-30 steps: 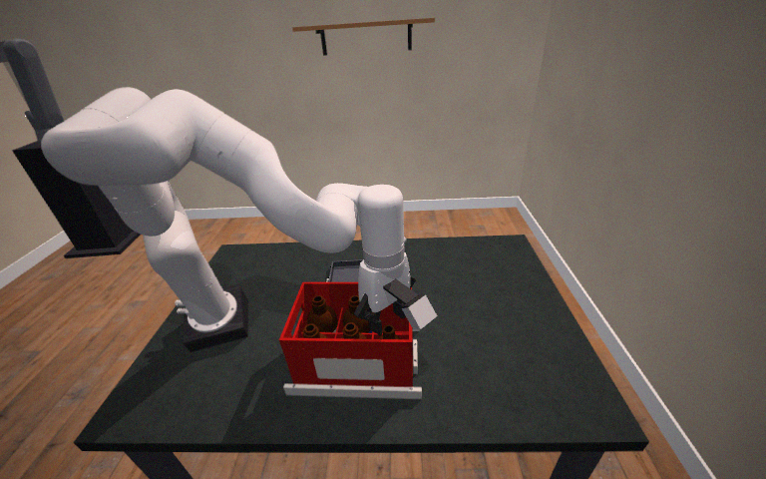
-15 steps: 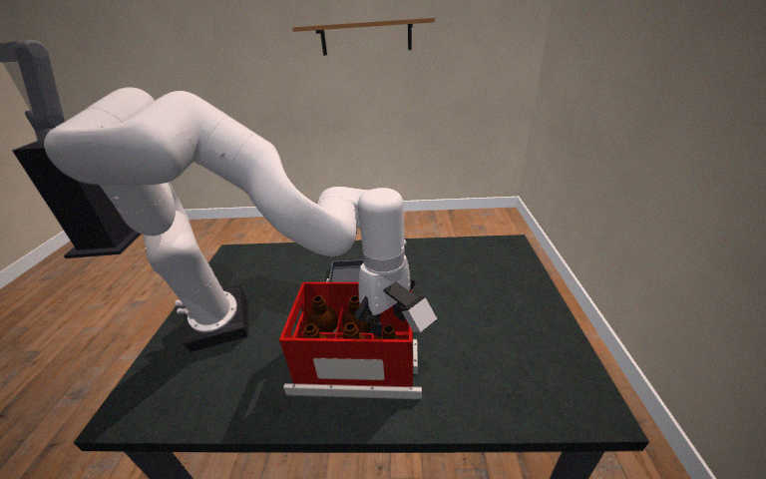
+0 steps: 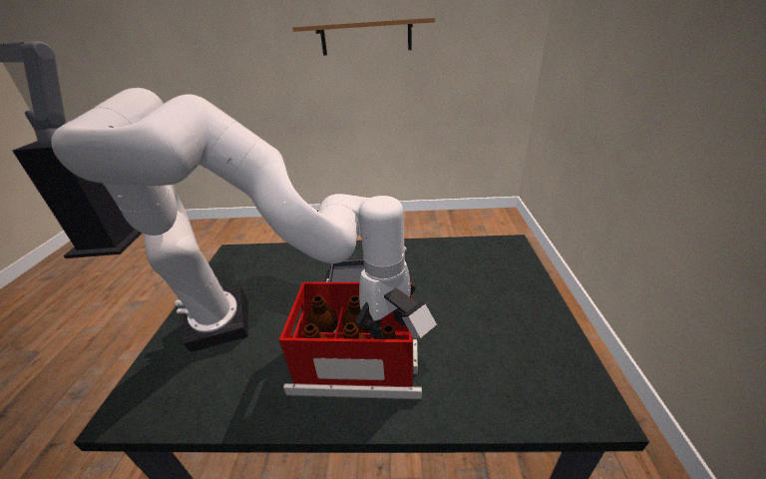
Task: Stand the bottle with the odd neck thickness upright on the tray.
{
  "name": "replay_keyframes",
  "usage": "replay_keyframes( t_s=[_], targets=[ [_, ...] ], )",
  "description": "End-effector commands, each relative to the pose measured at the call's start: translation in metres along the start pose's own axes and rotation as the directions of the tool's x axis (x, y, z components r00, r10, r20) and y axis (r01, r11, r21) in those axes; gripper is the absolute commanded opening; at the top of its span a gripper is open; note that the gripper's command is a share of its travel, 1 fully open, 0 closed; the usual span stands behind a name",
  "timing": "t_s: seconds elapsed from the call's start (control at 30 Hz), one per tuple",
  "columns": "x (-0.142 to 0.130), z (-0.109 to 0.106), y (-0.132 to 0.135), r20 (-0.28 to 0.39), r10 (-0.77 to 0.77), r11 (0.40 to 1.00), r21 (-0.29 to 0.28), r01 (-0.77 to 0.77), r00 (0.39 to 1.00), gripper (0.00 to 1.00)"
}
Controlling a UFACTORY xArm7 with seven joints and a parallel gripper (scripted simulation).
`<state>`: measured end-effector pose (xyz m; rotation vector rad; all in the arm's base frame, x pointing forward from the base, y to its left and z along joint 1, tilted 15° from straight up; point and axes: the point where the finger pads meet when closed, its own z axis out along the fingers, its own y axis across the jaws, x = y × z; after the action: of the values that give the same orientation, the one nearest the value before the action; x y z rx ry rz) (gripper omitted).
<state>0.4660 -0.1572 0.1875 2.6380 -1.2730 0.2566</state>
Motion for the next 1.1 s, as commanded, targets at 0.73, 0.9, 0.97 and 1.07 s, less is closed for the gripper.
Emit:
replay_keyframes(
  t_s=[0.73, 0.9, 0.97, 1.07],
  targets=[
    [0.001, 0.017, -0.001, -0.002, 0.000, 1.000, 0.003, 0.000, 1.000, 0.65],
    [0.001, 0.018, -0.001, -0.002, 0.000, 1.000, 0.003, 0.000, 1.000, 0.65],
    [0.001, 0.018, -0.001, -0.002, 0.000, 1.000, 0.003, 0.000, 1.000, 0.65],
    [0.001, 0.018, -0.001, -0.002, 0.000, 1.000, 0.003, 0.000, 1.000, 0.65]
  ],
)
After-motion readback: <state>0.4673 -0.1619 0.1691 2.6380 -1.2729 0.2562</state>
